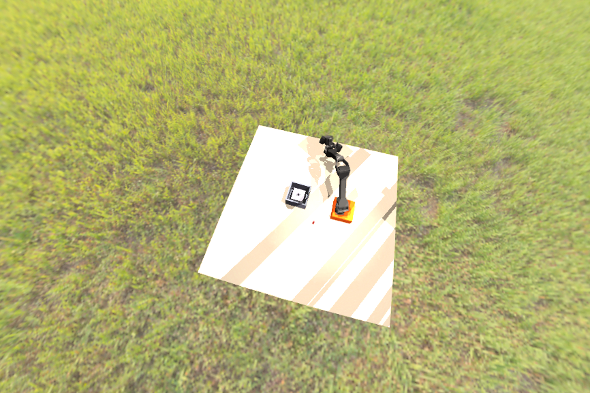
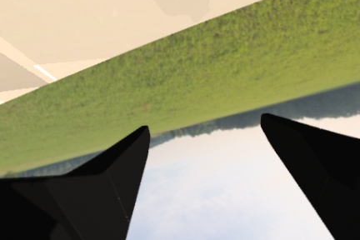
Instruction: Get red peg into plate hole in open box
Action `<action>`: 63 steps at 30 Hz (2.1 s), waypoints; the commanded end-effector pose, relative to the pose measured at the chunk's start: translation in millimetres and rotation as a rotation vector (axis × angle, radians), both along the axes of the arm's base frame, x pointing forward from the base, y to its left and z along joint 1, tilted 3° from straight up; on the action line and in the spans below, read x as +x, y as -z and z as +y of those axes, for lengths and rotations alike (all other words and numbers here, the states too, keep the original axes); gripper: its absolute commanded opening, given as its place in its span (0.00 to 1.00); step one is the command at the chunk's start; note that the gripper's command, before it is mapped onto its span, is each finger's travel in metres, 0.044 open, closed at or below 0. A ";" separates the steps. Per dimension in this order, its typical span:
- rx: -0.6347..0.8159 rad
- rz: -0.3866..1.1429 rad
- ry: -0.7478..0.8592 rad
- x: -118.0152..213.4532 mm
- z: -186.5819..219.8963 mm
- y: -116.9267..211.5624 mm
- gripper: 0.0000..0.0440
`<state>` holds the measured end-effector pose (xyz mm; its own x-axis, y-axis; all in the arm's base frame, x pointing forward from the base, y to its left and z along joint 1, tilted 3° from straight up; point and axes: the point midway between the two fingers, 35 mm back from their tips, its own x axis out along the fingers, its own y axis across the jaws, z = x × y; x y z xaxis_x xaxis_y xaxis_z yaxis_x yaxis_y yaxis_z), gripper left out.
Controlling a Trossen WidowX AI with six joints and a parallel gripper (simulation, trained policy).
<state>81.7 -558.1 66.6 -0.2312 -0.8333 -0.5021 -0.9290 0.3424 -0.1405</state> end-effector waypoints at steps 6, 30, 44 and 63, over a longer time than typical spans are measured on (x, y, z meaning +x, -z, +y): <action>0.006 -0.191 -0.028 69.0 19.3 -6.3 1.00; 0.251 -0.949 0.146 281.5 231.8 -69.7 1.00; 0.477 -1.262 0.431 308.9 402.4 -104.3 1.00; 0.576 -1.356 1.047 215.9 575.4 -90.8 1.00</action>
